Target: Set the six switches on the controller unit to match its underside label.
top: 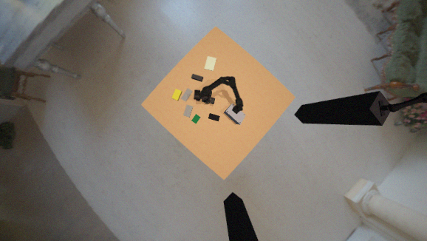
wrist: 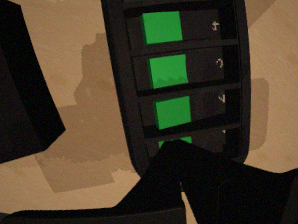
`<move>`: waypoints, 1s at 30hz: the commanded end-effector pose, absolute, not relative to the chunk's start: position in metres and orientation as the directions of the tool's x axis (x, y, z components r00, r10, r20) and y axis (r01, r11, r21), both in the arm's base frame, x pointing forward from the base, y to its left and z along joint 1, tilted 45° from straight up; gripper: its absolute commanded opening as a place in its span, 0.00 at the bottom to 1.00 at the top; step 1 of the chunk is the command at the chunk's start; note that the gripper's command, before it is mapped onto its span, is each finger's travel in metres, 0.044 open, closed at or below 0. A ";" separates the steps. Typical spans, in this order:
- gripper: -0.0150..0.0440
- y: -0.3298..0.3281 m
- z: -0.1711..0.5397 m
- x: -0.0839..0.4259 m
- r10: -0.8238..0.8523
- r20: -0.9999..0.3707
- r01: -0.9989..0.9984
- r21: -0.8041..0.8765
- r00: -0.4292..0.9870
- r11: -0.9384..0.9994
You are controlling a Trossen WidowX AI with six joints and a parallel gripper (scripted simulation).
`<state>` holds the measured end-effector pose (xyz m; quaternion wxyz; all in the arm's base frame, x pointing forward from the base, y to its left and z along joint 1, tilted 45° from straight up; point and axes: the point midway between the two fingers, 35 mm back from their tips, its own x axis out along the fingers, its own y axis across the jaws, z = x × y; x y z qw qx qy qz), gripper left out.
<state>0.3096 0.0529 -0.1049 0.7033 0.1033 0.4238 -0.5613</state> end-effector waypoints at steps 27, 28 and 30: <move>0.25 0.054 -0.053 0.327 -0.706 -0.708 0.874 -0.336 0.011 0.350; 0.25 0.053 -0.054 0.327 -0.706 -0.708 0.874 -0.336 0.011 0.350; 0.25 0.050 -0.056 0.328 -0.706 -0.708 0.874 -0.336 0.011 0.351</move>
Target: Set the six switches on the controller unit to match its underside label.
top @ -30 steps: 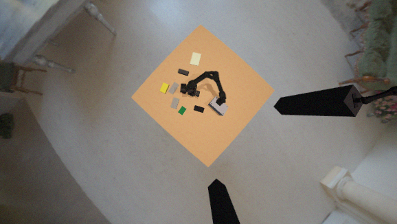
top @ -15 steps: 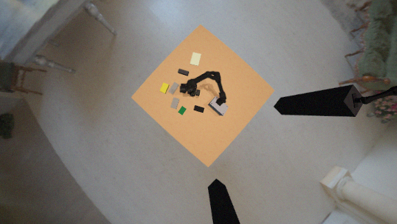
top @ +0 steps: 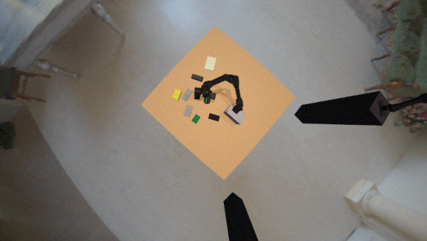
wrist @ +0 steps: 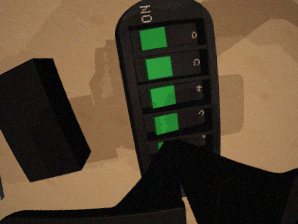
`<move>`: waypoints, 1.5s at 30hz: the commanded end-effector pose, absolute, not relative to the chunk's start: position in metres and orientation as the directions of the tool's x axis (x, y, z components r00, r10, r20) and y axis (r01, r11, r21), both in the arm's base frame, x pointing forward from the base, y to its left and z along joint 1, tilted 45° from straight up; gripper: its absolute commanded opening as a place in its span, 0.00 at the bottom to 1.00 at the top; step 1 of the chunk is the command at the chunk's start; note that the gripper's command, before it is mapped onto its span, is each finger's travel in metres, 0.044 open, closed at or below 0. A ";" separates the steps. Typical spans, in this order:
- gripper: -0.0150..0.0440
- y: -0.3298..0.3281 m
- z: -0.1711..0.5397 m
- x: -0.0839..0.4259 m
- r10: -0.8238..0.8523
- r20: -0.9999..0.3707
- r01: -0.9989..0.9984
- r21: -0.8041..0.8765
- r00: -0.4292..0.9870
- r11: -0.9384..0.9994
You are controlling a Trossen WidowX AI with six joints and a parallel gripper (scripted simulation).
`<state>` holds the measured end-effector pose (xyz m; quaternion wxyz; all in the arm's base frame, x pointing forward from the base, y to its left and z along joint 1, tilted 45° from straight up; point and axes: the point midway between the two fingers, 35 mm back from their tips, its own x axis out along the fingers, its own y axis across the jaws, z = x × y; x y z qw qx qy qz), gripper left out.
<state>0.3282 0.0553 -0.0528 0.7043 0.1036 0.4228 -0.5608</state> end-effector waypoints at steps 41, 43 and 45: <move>0.25 0.044 -0.065 0.330 -0.703 -0.711 0.876 -0.333 0.011 0.350; 0.25 0.058 -0.051 0.329 -0.704 -0.710 0.874 -0.335 0.011 0.352; 0.25 0.059 -0.049 0.329 -0.704 -0.710 0.874 -0.335 0.011 0.352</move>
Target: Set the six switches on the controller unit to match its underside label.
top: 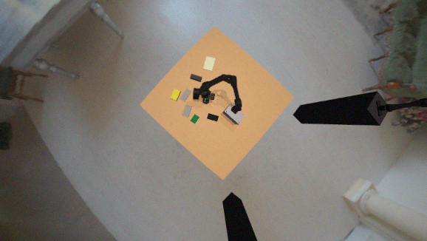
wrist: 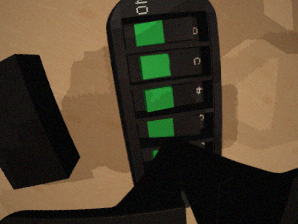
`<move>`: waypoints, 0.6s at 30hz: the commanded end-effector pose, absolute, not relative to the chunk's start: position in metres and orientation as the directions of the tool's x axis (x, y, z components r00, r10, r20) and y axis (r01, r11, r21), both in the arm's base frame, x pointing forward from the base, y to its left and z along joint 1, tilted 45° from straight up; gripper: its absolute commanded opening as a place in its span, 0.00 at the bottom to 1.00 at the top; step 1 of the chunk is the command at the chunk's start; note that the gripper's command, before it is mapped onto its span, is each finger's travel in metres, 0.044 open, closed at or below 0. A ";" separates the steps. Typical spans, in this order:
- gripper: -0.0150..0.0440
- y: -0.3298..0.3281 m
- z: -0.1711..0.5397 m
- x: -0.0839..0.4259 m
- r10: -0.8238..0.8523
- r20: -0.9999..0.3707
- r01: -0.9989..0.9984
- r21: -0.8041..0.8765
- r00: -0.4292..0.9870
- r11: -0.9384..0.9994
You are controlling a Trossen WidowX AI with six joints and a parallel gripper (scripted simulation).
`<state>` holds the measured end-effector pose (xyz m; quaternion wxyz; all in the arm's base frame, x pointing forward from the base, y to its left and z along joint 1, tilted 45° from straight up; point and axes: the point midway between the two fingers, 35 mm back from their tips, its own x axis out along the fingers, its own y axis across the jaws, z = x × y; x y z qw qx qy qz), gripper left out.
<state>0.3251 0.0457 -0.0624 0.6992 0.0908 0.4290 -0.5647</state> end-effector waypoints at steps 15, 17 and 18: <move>0.25 0.052 -0.036 0.324 -0.704 -0.710 0.874 -0.336 0.011 0.352; 0.25 0.052 -0.036 0.324 -0.704 -0.710 0.874 -0.336 0.011 0.352; 0.25 0.052 -0.036 0.324 -0.704 -0.710 0.874 -0.336 0.011 0.352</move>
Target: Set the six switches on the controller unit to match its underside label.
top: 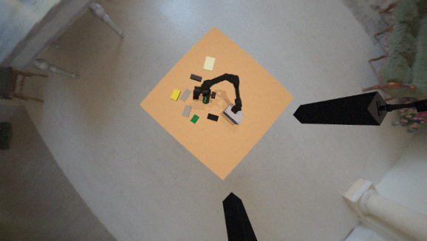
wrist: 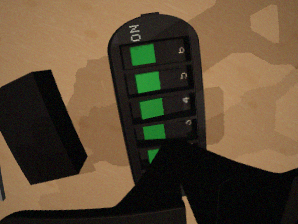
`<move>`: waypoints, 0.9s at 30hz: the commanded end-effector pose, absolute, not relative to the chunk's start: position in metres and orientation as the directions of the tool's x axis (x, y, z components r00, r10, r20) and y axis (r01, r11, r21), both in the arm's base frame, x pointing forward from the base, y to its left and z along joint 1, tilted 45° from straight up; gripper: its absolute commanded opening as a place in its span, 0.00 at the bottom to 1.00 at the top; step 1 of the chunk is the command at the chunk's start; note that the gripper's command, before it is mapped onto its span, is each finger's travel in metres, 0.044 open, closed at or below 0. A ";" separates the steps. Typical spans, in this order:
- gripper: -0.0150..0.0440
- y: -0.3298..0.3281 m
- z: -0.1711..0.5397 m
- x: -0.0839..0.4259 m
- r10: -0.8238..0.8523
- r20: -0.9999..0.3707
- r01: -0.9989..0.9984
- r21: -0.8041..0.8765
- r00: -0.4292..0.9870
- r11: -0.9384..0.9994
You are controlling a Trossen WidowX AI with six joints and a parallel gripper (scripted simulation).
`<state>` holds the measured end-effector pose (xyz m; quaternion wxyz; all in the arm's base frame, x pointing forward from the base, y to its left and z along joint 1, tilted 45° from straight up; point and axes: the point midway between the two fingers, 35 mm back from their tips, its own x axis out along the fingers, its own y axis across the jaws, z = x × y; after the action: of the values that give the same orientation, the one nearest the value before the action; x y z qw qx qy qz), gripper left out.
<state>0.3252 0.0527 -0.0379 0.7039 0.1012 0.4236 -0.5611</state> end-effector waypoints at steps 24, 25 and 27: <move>0.25 0.052 -0.036 0.324 -0.704 -0.710 0.874 -0.336 0.011 0.352; 0.25 0.052 -0.037 0.325 -0.705 -0.709 0.874 -0.337 0.009 0.351; 0.25 0.053 -0.040 0.329 -0.709 -0.705 0.872 -0.349 -0.003 0.344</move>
<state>0.3246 0.0518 -0.0368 0.7021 0.0983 0.4251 -0.5627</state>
